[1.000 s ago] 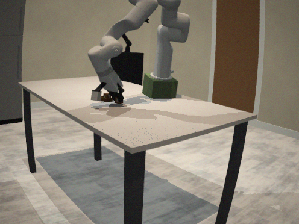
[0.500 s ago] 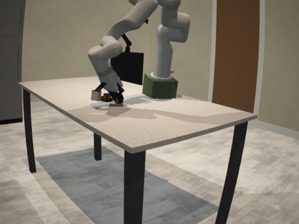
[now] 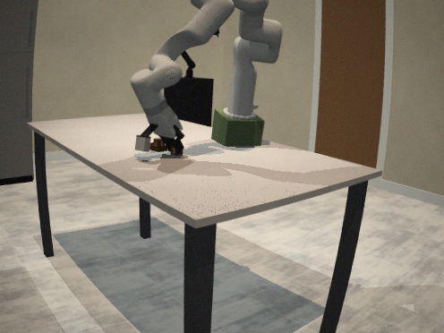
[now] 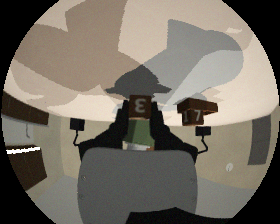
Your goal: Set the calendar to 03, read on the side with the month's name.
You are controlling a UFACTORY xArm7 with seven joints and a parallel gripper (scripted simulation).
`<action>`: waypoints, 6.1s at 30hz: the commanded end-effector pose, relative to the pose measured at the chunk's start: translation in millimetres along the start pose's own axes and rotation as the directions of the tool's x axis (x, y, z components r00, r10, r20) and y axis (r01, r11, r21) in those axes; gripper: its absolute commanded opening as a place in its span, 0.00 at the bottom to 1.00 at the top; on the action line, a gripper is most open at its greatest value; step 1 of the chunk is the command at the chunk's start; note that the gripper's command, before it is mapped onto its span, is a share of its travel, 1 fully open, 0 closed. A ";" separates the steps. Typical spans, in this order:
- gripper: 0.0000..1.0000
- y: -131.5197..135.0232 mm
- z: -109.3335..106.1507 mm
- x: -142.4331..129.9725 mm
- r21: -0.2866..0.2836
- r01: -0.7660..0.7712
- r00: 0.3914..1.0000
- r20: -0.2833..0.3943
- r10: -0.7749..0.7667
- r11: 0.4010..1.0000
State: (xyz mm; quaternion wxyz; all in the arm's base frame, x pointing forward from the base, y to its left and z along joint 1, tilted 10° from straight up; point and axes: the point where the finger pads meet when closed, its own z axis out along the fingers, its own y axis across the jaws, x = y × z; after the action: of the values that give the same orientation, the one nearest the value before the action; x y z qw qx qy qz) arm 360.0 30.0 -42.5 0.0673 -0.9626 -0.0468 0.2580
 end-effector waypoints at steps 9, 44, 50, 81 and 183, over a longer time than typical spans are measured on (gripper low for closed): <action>0.27 0.3 -0.4 1.5 0.000 0.000 1.000 -0.004 0.000 1.000; 0.27 0.3 -0.4 1.5 0.000 0.000 1.000 -0.004 0.000 1.000; 0.27 0.3 -0.4 1.5 0.000 0.000 1.000 -0.004 0.000 1.000; 0.69 0.3 -0.4 1.5 0.000 0.000 1.000 -0.004 0.000 1.000; 1.00 0.3 -53.2 -50.9 0.000 0.000 0.817 -0.576 0.000 1.000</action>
State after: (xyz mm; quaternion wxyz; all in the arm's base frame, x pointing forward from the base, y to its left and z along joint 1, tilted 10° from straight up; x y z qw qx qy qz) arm 342.0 17.8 27.3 0.0781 -0.9957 -0.0244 -0.0431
